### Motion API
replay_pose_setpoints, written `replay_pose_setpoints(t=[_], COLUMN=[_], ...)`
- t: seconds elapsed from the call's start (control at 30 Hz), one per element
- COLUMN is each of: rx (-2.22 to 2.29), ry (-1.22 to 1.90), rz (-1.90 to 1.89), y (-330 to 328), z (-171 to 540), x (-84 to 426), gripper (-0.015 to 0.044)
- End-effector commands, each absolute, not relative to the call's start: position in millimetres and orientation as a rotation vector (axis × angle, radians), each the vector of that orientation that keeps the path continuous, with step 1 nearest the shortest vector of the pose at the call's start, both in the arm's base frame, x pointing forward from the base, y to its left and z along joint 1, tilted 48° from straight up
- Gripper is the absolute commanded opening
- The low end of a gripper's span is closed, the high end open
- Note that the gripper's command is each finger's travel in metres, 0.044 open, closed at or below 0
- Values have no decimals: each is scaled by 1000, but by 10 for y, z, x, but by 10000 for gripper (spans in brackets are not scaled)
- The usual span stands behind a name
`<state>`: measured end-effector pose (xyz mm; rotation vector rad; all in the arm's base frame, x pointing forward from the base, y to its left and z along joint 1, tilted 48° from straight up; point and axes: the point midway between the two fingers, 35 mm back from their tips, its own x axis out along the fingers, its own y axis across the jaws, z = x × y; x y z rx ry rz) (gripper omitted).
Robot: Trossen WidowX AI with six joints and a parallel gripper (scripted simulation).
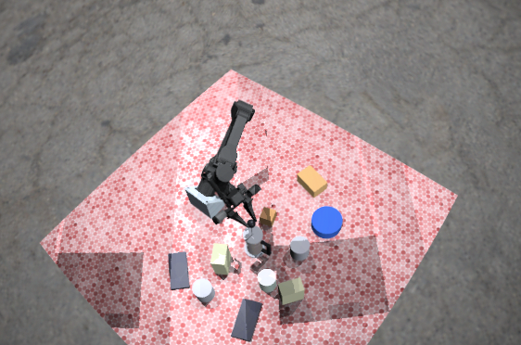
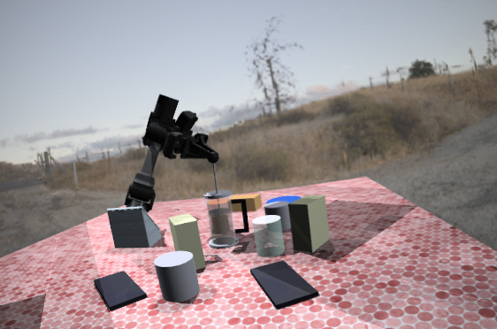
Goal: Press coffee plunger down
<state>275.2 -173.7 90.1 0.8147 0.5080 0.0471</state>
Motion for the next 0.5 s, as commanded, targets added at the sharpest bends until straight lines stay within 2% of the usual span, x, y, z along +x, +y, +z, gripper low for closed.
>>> replay_pose_setpoints(t=[0.0,0.47], rx=[846,847], ry=[547,546], rz=[53,53], y=[-1570,-1405], z=[726,567], x=[2731,2762], gripper=[120,120])
